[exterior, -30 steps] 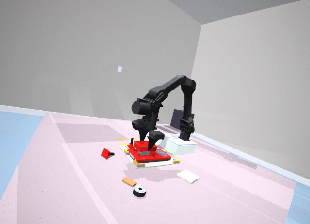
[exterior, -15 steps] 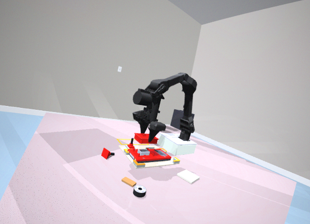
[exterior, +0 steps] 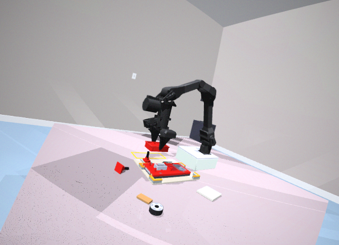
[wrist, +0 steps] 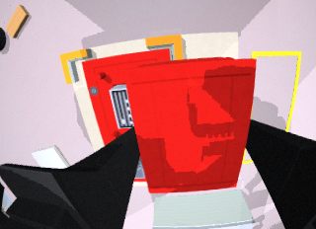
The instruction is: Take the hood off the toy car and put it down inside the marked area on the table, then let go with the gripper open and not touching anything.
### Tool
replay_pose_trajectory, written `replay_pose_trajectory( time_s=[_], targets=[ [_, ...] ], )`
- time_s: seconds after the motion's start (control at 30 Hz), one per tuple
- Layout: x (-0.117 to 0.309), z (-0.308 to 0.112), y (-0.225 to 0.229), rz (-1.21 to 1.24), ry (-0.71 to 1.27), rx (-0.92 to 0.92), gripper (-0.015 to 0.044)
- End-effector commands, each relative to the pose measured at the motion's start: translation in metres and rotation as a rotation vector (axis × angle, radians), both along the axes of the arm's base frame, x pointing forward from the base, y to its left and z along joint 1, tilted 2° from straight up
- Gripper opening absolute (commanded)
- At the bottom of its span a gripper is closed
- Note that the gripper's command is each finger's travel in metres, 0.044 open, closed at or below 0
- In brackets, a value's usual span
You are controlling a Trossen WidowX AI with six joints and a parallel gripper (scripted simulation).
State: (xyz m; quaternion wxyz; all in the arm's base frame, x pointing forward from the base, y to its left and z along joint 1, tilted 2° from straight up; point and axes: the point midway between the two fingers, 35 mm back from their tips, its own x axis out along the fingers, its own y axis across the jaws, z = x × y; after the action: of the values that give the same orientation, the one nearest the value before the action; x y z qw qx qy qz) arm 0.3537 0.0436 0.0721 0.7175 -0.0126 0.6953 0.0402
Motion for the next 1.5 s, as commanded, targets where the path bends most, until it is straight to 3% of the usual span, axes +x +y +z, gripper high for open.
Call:
replay_pose_trajectory(
  time_s=[0.0,1.13,1.47],
  targets=[
    [-0.003,-0.001,-0.015,0.004,0.005,-0.002,0.0],
    [-0.034,-0.001,-0.144,0.006,0.005,-0.012,0.0],
    [-0.036,-0.004,-0.149,0.006,0.005,-0.012,0.0]
  ],
)
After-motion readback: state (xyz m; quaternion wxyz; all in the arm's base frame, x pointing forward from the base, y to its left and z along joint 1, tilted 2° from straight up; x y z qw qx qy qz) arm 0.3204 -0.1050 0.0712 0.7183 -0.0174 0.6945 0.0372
